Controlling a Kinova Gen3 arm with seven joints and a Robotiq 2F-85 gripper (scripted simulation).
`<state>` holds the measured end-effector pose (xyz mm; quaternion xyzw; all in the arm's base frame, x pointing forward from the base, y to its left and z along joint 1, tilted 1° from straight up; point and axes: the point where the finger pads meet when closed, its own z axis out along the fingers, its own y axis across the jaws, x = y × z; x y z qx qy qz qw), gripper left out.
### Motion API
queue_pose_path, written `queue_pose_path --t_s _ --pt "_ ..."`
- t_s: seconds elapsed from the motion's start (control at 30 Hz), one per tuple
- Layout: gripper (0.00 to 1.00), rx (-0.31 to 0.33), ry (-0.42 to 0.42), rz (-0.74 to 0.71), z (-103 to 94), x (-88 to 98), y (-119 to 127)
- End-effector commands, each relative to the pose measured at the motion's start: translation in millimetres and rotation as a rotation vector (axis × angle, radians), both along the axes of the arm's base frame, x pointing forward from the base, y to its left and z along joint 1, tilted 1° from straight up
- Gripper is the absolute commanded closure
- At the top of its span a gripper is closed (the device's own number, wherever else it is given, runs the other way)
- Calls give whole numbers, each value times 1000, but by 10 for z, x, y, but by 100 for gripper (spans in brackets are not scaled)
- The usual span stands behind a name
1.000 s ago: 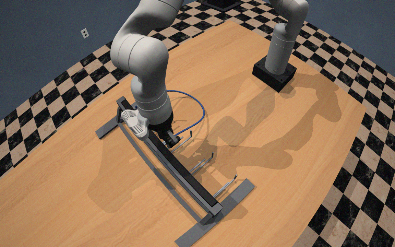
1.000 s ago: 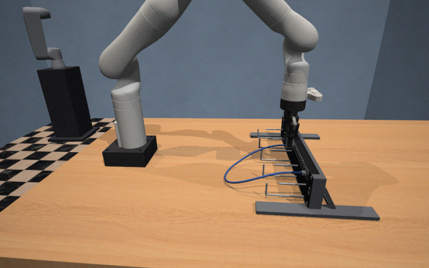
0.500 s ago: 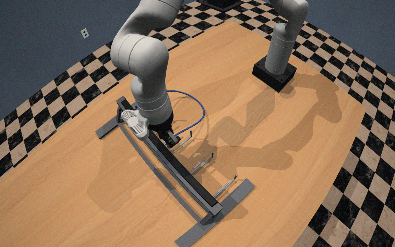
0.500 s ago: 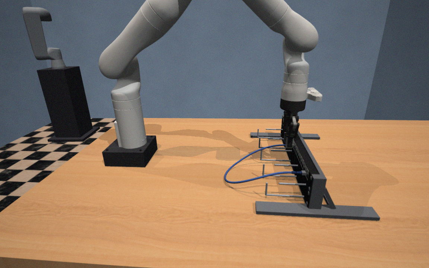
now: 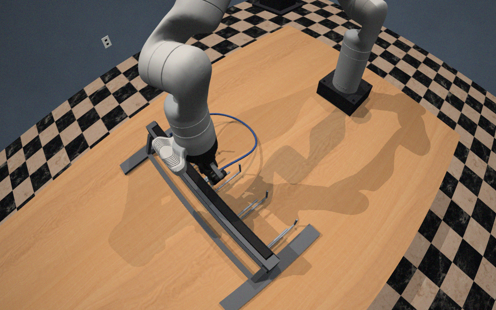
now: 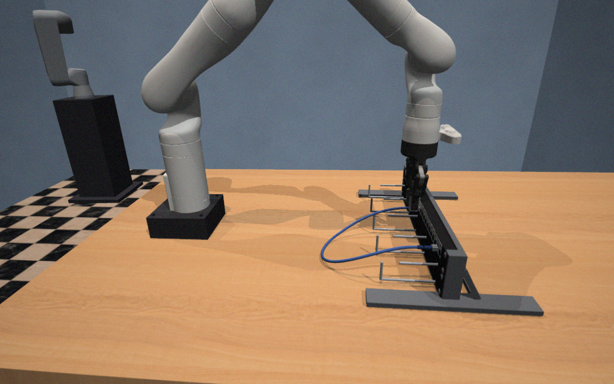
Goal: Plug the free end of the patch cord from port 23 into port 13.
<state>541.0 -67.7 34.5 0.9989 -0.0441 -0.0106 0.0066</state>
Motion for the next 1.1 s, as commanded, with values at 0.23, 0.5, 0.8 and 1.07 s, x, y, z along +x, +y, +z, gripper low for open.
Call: queue_pose_path --t_s 0.23,0.5,0.8,1.07 --pt "63 -1 -4 -8 265 21 10" --pt "63 -1 -4 -8 462 22 13" --pt "63 -1 -4 -8 708 24 16" --pt "63 0 -4 -8 785 24 18"
